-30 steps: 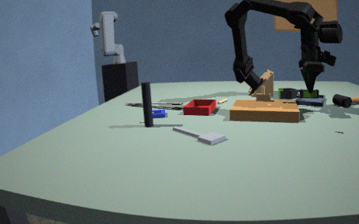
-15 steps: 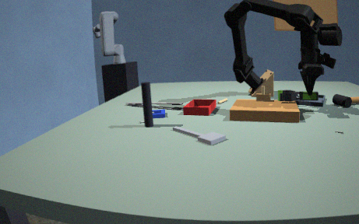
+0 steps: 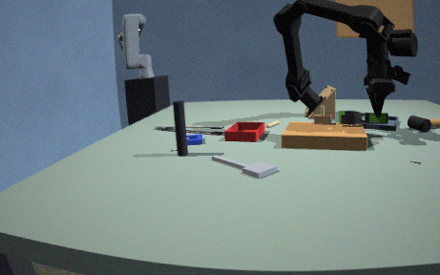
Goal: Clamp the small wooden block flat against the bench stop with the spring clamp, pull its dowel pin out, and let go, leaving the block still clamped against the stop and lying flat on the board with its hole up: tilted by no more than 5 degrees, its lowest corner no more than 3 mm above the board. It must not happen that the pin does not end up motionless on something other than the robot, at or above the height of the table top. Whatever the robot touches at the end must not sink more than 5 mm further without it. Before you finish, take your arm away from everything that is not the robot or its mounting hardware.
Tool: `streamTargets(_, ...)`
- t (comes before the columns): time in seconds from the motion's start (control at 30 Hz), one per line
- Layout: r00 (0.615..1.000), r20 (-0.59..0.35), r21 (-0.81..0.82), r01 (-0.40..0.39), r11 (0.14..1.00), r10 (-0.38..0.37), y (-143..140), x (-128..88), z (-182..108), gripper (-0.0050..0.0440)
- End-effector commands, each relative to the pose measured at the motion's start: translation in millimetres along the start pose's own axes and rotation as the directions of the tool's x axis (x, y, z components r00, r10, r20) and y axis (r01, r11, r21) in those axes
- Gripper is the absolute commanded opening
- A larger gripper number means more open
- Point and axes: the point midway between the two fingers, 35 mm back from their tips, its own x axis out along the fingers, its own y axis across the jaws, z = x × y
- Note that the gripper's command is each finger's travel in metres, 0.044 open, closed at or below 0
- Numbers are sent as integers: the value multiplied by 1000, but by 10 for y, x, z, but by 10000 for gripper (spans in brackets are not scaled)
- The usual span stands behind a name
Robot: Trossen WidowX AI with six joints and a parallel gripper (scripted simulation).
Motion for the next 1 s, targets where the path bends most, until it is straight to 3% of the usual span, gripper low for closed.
streamTargets(0.0,1000,-6,-4,-1,1000,1,8,10,-57,0)
streamTargets(0.97,1000,-7,-4,-1,1000,1,6,10,-224,0)
